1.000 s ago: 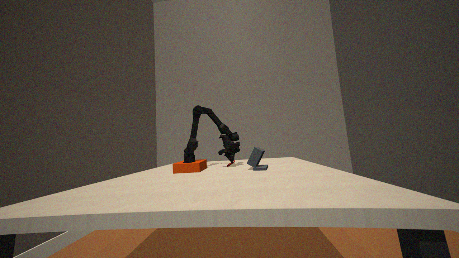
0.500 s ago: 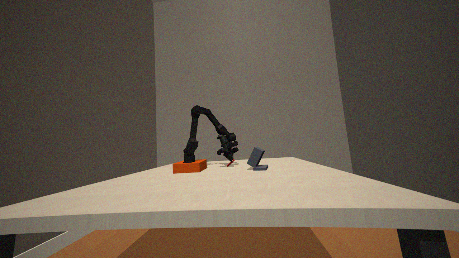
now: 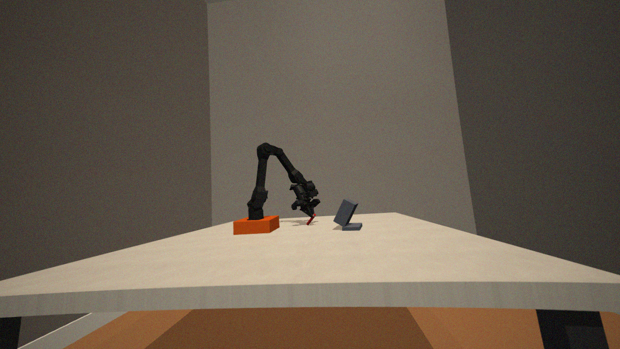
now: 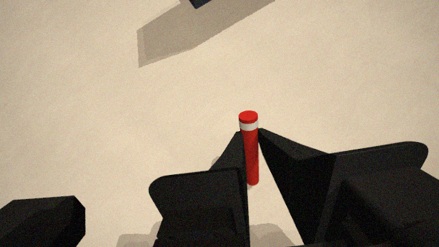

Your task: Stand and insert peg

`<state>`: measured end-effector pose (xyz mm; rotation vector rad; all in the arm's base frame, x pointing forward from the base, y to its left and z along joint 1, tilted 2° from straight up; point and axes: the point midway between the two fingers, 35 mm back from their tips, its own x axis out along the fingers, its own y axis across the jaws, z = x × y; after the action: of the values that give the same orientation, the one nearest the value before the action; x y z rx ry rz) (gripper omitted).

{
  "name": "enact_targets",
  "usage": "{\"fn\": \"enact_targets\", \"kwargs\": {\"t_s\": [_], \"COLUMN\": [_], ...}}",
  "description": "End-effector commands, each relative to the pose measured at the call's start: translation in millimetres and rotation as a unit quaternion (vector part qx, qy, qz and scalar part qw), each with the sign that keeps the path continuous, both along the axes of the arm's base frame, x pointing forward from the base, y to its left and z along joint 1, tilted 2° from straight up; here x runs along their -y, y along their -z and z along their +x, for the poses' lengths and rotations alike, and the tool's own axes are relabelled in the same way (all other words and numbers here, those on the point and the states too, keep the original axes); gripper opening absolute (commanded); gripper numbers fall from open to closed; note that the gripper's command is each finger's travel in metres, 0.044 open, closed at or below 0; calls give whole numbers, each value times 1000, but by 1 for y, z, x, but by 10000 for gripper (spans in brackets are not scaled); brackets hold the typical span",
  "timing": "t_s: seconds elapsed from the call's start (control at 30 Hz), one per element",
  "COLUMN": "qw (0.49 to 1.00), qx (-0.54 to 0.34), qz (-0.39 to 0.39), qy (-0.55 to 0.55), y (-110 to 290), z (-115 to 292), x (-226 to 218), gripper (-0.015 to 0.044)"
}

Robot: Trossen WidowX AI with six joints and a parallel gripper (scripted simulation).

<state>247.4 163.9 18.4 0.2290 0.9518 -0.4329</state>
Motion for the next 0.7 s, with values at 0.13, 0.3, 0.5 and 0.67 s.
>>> {"fn": "enact_targets", "kwargs": {"t_s": [0.13, 0.3, 0.5, 0.67], "qw": [999, 998, 996, 994], "qx": [33, 52, 75, 94], "qz": [-15, -25, -37, -47], "qy": [0, 0, 0, 0], "y": [-1, -2, -2, -3], "z": [-5, -8, -12, -15], "x": [-3, -4, -6, -7], "gripper": [51, 51, 51, 51]}}
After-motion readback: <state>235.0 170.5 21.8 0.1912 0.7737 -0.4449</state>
